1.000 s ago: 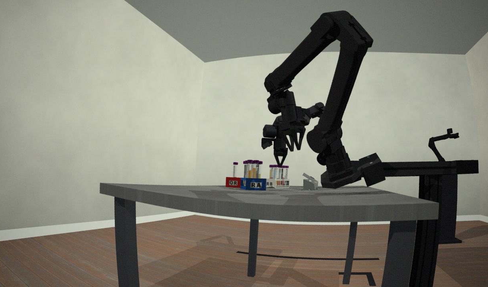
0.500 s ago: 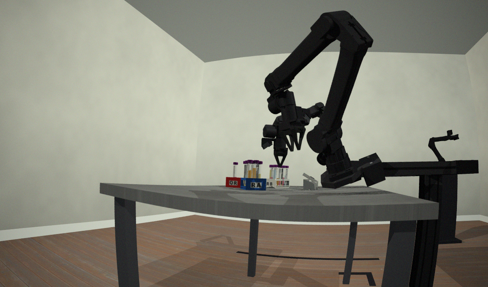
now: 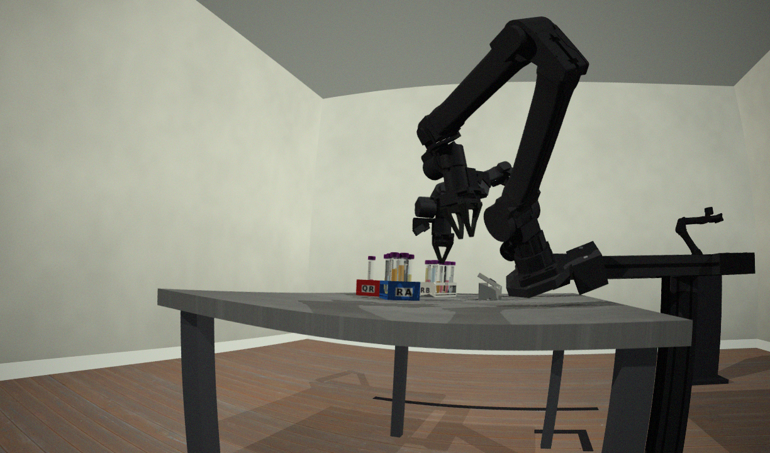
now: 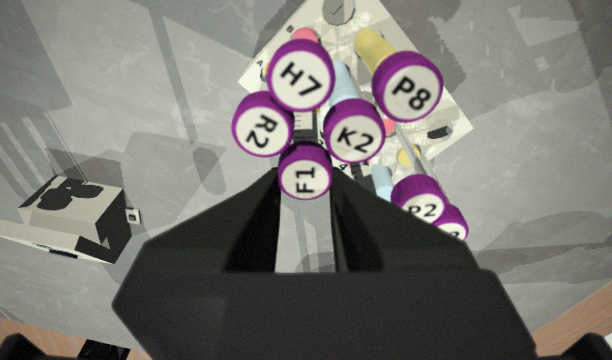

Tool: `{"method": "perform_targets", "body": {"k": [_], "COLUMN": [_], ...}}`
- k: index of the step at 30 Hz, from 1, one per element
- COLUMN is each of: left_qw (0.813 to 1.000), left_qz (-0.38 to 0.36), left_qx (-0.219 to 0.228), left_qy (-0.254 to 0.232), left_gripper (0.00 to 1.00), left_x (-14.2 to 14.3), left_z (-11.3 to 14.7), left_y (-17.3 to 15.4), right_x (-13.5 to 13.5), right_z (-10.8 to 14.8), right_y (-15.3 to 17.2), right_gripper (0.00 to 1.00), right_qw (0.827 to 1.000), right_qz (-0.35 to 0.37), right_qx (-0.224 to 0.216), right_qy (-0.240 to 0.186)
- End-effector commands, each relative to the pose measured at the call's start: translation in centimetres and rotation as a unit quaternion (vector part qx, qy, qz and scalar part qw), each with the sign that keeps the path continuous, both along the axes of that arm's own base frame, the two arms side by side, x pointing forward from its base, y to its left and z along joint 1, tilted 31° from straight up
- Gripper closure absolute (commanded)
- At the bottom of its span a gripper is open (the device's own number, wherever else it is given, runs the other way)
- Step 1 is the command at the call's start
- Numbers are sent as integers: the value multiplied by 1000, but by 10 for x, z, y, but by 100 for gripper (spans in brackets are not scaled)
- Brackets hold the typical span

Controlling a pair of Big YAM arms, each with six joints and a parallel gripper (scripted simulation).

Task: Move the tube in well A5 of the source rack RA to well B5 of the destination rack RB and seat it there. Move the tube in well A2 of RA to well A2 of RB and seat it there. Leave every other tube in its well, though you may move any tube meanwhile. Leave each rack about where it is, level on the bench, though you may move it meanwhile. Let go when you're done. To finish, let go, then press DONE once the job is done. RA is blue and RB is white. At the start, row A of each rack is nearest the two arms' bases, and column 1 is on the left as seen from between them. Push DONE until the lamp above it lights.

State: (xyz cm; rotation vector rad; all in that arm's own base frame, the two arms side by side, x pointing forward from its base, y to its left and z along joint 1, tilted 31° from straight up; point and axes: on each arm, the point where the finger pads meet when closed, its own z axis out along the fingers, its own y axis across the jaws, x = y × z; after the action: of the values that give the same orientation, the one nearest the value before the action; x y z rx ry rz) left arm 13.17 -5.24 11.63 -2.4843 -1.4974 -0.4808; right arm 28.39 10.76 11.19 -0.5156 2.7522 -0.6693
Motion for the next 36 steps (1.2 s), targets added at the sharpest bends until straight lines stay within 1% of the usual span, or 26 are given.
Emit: {"method": "perform_targets", "body": {"k": [1, 35, 36], "left_qw": [1000, 1000, 1000], "left_qz": [0, 0, 0], "left_qx": [-10, -10, -10], "left_qy": [-9, -9, -9], "left_gripper": [70, 70, 70], "left_x": [6, 6, 6], "left_z": [9, 9, 9], "left_y": [-6, -6, -6], "right_x": [-1, -1, -1], "right_z": [-6, -6, -6], "right_y": [-5, -5, -5], "right_gripper": [76, 76, 70], "right_qw": [1000, 1000, 1000], "right_qz": [-1, -1, -1], "right_qx": [-8, -8, -8], "right_qy": [9, 9, 9]}}
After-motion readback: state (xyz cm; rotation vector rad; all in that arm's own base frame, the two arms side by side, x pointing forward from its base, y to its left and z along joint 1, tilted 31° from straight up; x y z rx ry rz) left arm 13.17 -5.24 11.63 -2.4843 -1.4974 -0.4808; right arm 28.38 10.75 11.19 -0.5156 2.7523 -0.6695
